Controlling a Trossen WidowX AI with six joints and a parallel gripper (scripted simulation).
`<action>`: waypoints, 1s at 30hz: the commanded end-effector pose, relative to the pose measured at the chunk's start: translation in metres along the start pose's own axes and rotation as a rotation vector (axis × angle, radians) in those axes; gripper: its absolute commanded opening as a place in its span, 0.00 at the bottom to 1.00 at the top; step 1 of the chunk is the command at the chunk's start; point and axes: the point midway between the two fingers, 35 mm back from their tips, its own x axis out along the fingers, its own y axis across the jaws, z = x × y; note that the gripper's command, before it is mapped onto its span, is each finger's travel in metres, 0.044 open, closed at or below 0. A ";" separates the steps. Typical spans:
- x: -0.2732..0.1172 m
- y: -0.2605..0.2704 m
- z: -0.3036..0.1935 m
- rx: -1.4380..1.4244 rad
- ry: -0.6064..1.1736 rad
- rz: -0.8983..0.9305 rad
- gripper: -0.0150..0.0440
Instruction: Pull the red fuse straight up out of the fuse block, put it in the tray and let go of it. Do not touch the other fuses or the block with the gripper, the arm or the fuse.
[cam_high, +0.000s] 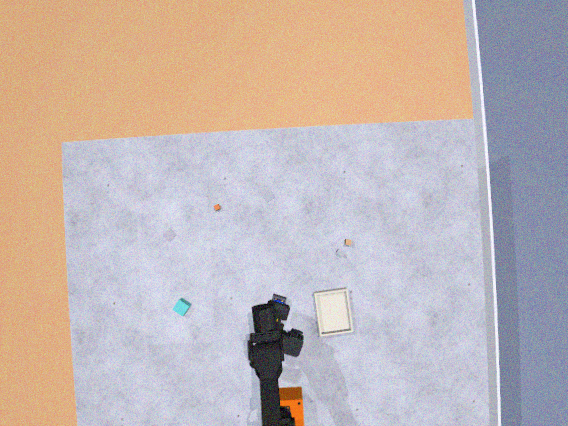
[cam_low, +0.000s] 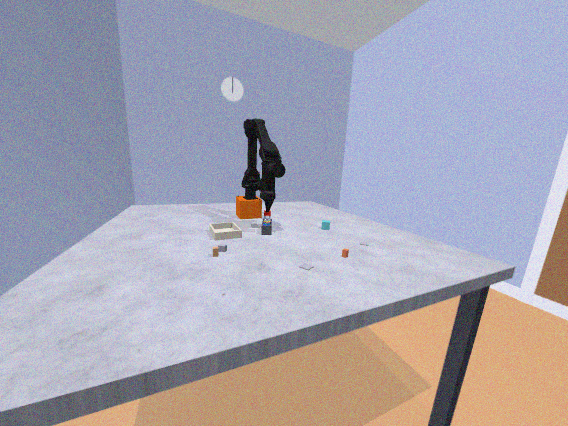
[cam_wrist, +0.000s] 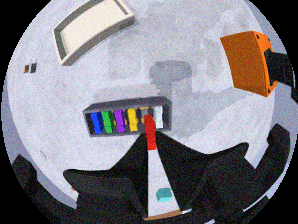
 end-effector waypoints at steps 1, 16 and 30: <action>-0.006 0.001 0.000 0.004 -0.003 0.005 0.25; -0.017 0.023 0.022 0.004 -0.006 0.006 0.25; -0.019 0.062 0.082 0.004 -0.012 0.008 0.25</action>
